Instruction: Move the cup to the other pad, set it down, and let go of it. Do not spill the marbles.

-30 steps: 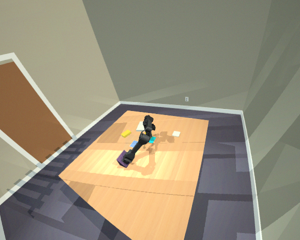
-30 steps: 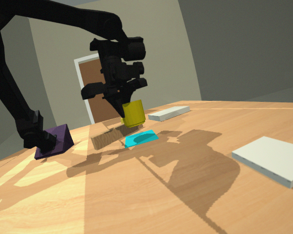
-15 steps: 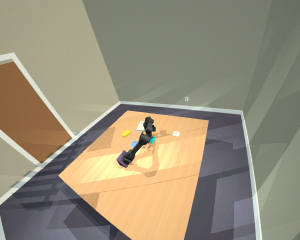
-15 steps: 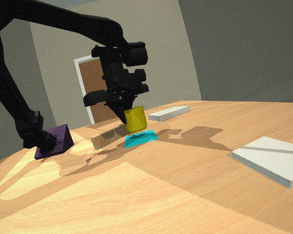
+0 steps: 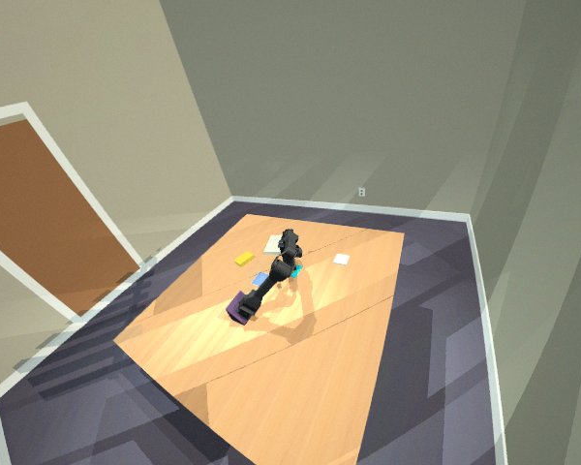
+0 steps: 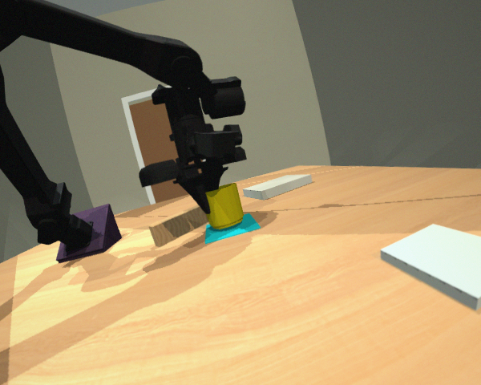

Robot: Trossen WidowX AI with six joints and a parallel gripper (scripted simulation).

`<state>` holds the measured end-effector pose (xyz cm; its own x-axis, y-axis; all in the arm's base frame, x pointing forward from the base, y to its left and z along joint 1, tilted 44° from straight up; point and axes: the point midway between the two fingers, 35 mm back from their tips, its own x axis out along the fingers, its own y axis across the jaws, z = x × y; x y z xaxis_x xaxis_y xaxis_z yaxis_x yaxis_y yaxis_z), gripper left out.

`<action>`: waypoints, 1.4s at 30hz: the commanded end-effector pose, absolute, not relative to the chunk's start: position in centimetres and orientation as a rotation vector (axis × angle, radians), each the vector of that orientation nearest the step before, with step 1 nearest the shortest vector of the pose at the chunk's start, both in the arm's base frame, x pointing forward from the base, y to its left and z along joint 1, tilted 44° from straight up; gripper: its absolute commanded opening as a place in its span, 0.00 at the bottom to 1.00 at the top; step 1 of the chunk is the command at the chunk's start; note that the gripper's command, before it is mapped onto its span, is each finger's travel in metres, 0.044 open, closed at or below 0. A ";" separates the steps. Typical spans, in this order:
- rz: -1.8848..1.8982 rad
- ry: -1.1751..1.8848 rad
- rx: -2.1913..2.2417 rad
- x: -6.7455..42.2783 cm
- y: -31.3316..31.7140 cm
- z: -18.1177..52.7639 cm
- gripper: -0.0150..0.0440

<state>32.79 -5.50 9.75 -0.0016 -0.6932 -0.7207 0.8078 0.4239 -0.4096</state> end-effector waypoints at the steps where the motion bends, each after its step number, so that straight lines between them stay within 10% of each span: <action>1: -1.186 1.035 0.137 32.8 -5.5 9.8 0.25; 11: -1.186 1.035 0.137 32.8 -5.5 9.8 0.25; 17: -1.186 1.035 0.137 32.8 -5.5 9.8 0.50; 42: -1.184 1.036 0.135 32.9 -3.9 11.3 0.50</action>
